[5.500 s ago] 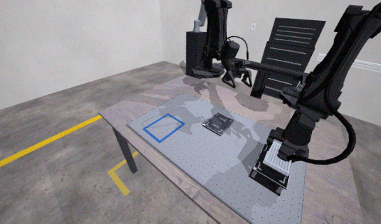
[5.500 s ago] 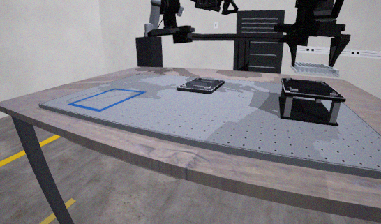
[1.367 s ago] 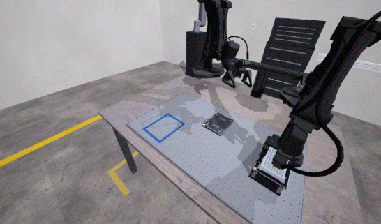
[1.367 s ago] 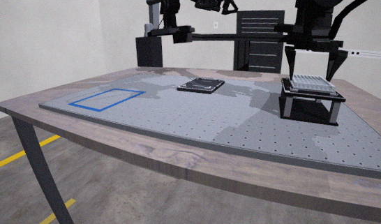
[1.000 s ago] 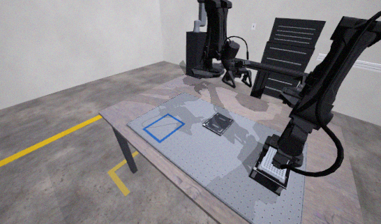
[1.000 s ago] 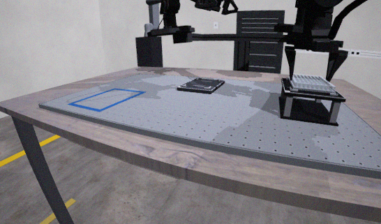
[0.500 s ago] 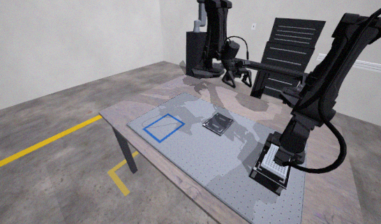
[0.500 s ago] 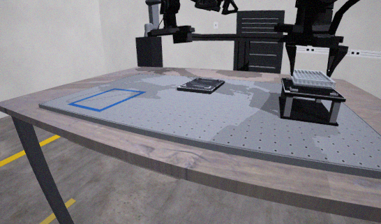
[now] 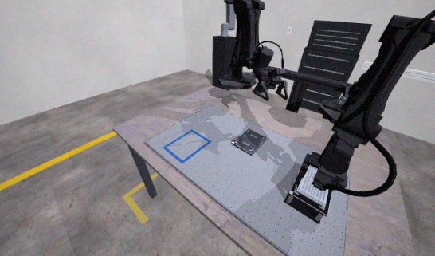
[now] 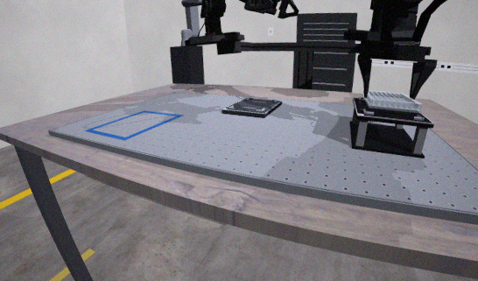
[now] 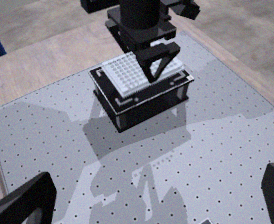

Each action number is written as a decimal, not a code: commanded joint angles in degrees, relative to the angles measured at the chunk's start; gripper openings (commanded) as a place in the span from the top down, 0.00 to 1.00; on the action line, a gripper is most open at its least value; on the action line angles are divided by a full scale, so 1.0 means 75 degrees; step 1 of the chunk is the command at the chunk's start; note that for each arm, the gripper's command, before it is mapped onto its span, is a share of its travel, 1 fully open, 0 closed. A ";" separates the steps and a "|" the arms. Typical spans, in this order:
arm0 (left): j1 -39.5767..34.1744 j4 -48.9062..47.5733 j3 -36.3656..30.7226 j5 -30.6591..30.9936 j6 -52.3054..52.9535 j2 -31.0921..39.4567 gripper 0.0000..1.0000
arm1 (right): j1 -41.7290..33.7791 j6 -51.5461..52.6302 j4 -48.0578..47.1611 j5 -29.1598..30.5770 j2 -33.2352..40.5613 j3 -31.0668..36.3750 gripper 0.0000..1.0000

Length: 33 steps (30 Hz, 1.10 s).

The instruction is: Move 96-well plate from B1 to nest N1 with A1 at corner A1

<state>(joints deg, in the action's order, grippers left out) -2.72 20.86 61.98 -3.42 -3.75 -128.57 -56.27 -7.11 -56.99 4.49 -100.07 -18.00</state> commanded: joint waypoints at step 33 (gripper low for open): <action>-0.0012 0.0655 0.0585 0.0029 0.0087 -0.0216 0.21 | -0.0041 -0.0006 -0.0205 0.0017 0.0172 0.0007 0.00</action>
<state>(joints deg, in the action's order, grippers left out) -2.72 24.88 65.04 -3.44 -3.57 -130.34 -56.27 -7.11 -56.99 4.49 -100.07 -18.00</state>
